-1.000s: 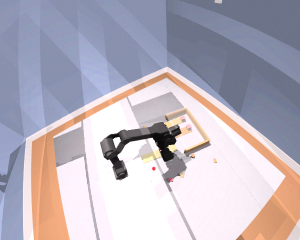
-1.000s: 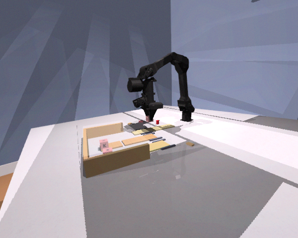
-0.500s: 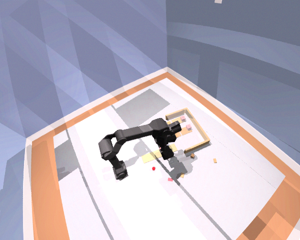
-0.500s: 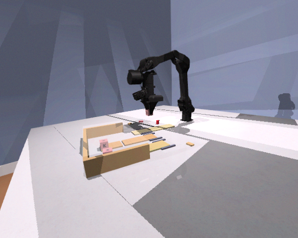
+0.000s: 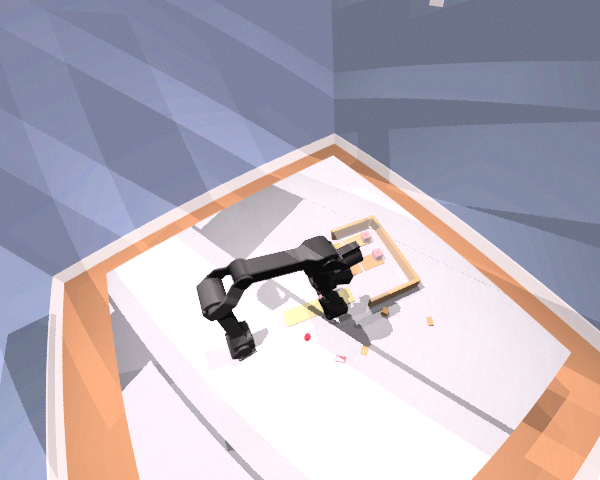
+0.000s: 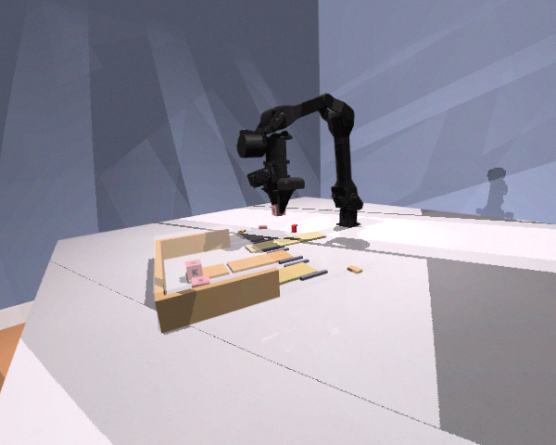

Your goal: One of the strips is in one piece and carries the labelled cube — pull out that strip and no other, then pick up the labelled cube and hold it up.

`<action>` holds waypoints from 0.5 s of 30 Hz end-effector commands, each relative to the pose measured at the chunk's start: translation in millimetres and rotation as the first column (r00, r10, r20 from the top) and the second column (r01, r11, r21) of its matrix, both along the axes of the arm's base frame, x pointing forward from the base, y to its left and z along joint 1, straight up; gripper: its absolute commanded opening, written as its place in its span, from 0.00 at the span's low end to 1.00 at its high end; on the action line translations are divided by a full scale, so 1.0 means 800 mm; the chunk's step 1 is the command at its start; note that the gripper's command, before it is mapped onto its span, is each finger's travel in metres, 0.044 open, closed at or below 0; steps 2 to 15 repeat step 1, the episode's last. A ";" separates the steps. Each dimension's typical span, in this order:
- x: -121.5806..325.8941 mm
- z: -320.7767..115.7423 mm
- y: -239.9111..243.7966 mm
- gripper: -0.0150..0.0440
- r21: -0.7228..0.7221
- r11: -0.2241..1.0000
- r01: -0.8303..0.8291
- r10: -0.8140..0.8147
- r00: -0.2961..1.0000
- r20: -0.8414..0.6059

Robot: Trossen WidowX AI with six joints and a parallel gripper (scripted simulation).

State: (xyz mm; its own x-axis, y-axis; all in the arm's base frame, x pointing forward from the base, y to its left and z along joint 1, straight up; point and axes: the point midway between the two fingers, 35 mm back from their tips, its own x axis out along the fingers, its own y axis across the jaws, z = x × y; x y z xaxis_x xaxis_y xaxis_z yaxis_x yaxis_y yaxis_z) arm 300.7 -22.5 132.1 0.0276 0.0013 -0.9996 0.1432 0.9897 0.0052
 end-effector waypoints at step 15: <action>0.000 0.002 0.000 0.25 0.001 1.000 -0.003 0.003 1.000 0.002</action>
